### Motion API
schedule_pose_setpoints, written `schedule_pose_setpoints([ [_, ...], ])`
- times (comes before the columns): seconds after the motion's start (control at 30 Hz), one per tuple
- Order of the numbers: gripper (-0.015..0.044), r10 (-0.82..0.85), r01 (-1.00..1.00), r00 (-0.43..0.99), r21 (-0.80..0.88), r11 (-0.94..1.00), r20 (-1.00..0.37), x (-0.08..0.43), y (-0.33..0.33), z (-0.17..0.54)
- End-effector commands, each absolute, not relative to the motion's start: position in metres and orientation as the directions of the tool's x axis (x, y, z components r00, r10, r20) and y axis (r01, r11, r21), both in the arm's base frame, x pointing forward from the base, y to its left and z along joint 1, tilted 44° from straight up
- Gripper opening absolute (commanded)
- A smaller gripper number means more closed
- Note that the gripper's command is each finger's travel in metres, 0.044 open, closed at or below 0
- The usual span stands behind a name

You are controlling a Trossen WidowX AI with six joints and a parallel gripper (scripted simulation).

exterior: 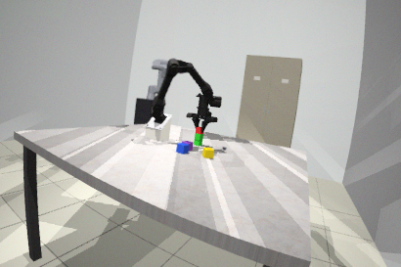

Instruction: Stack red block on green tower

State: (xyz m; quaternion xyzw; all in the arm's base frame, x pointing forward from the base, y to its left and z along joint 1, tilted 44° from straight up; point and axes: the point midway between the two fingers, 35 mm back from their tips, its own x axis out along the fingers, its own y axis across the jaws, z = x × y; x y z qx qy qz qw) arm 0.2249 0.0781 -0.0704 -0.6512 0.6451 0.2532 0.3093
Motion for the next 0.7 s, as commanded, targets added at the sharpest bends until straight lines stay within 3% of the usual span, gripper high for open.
schedule_pose_setpoints([
  [0.0, 0.0, -0.686, -0.997, 0.042, -0.074, 0.017, -0.726, 0.225, 0.077, -0.0708],
  [0.43, 0.0, -0.686, -0.997, 0.042, -0.074, 0.017, -0.727, 0.225, 0.0806, -0.0672],
  [0.67, 0.0184, -0.684, -0.997, 0.04, -0.075, 0.021, -0.728, 0.2246, 0.0781, -0.0704],
])
